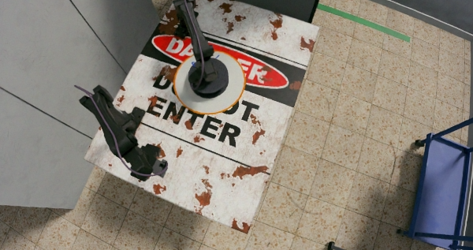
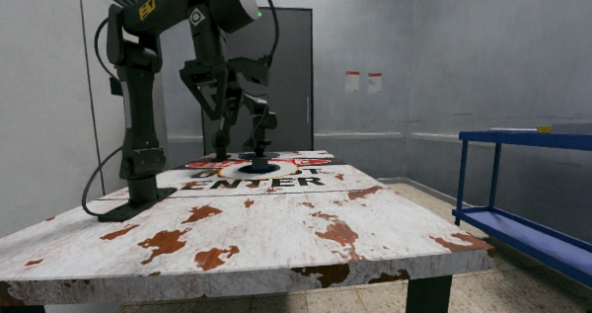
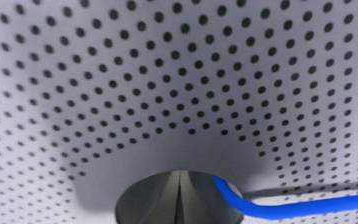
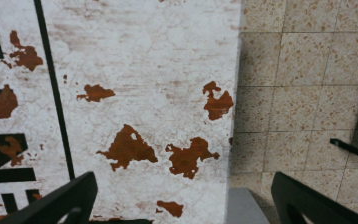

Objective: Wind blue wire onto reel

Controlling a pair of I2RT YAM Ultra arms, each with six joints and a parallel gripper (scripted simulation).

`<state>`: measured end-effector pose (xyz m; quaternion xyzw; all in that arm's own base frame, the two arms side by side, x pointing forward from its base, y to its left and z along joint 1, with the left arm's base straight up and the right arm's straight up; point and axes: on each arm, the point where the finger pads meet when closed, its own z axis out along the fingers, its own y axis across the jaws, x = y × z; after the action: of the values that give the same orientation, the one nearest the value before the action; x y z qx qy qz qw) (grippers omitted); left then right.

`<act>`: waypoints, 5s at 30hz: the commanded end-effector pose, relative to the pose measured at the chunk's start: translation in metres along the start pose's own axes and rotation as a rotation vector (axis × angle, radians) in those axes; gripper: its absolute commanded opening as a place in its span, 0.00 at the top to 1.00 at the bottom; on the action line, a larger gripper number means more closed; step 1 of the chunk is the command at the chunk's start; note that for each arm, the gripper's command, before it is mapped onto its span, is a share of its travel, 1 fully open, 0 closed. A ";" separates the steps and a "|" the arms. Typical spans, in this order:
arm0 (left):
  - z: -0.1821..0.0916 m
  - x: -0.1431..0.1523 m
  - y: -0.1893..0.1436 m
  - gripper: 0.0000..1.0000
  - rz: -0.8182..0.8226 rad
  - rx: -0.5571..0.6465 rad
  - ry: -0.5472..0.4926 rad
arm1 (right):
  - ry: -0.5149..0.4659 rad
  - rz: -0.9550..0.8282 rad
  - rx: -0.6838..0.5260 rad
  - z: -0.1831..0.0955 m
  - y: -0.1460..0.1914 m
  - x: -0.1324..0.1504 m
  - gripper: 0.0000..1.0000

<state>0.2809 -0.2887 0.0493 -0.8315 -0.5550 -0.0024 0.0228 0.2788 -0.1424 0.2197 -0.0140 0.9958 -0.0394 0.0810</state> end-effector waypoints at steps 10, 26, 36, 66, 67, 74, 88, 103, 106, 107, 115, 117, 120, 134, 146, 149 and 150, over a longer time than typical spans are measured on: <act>-0.016 -0.002 0.003 1.00 0.000 -0.035 -0.029 | -0.008 0.003 0.011 -0.008 0.002 0.003 0.00; -0.017 -0.002 0.004 1.00 -0.639 -0.024 -0.039 | -0.008 0.003 0.011 -0.008 0.002 0.003 0.00; -0.017 -0.002 0.004 1.00 -1.115 -0.015 -0.046 | -0.008 0.003 0.011 -0.008 0.002 0.003 0.00; -0.025 0.002 0.008 0.65 -1.116 -0.015 -0.046 | -0.008 0.003 0.011 -0.008 0.002 0.003 0.00; -0.025 0.002 0.008 0.62 -1.116 -0.015 -0.046 | -0.008 0.003 0.011 -0.008 0.002 0.003 0.00; -0.025 0.002 0.008 0.48 -1.116 -0.015 -0.046 | -0.008 0.003 0.011 -0.008 0.002 0.003 0.00; -0.025 0.002 0.008 0.48 -1.160 -0.014 -0.046 | -0.008 0.003 0.011 -0.008 0.002 0.003 0.00; -0.025 0.002 0.008 0.48 -1.205 -0.013 -0.047 | -0.008 0.003 0.011 -0.008 0.002 0.003 0.00; -0.025 0.002 0.008 0.48 -1.205 -0.013 -0.047 | -0.008 0.003 0.011 -0.008 0.002 0.003 0.00; -0.025 0.002 0.008 0.48 -1.205 -0.013 -0.047 | -0.008 0.003 0.011 -0.008 0.002 0.003 0.00; -0.025 0.002 0.008 0.76 -1.205 -0.013 -0.047 | -0.008 0.003 0.011 -0.008 0.002 0.003 0.00; -0.025 0.002 0.008 0.83 -1.205 -0.013 -0.047 | -0.008 0.003 0.011 -0.008 0.002 0.003 0.00; -0.025 0.002 0.008 0.93 -1.205 -0.013 -0.047 | -0.008 0.003 0.011 -0.008 0.002 0.003 0.00; -0.025 0.002 0.008 0.83 -1.205 -0.013 -0.047 | -0.008 0.003 0.011 -0.008 0.002 0.003 0.00; -0.032 0.002 0.008 0.80 -1.205 -0.013 -0.047 | -0.008 0.003 0.011 -0.008 0.002 0.003 0.00; -0.042 0.003 0.008 0.80 -1.205 -0.013 -0.047 | -0.008 0.003 0.011 -0.008 0.002 0.003 0.00; -0.046 0.003 0.008 0.80 -1.205 -0.013 -0.047 | -0.008 0.003 0.011 -0.008 0.002 0.003 0.00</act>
<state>0.2828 -0.2919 0.0668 -0.3802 -0.9247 -0.0057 0.0171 0.2787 -0.1424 0.2197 -0.0140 0.9958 -0.0394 0.0810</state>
